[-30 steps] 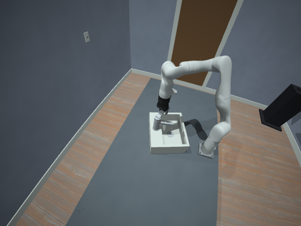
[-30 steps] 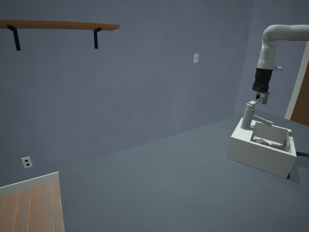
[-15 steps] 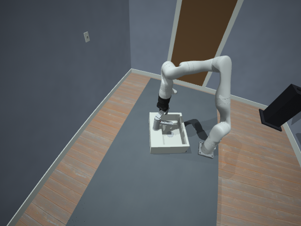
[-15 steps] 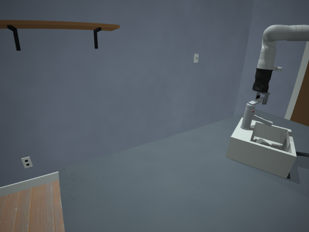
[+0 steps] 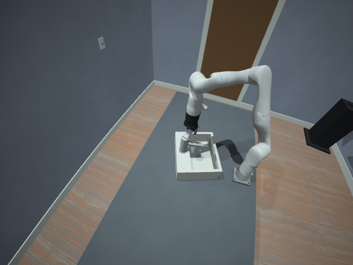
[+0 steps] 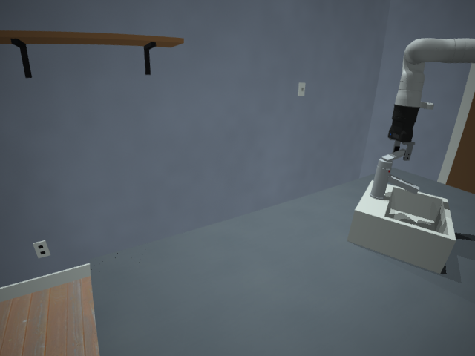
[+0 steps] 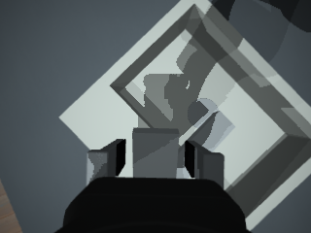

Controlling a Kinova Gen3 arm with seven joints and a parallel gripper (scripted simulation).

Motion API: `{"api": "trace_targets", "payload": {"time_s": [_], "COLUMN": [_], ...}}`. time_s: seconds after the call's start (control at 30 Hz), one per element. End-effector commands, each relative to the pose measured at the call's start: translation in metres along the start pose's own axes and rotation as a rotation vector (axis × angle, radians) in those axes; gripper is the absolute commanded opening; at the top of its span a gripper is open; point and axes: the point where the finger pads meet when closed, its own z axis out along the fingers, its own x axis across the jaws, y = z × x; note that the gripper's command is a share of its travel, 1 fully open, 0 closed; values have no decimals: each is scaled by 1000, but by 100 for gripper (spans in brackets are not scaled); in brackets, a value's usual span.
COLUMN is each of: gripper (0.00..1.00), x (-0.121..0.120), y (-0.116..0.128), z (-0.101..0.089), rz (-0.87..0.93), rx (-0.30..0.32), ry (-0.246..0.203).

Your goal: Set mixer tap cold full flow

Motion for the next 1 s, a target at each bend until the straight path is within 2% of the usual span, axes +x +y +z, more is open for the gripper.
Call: {"api": "trace_targets", "payload": {"time_s": [0.0, 0.33, 0.37, 0.97], "gripper": [100, 100, 0, 0], "x": [0, 0, 0, 0], "y": [0, 0, 0, 0], "z": [-1, -1, -1, -1], "rz": [0, 0, 0, 0], "rx": [0, 0, 0, 0], "ry": [-2, -2, -2, -2]}}
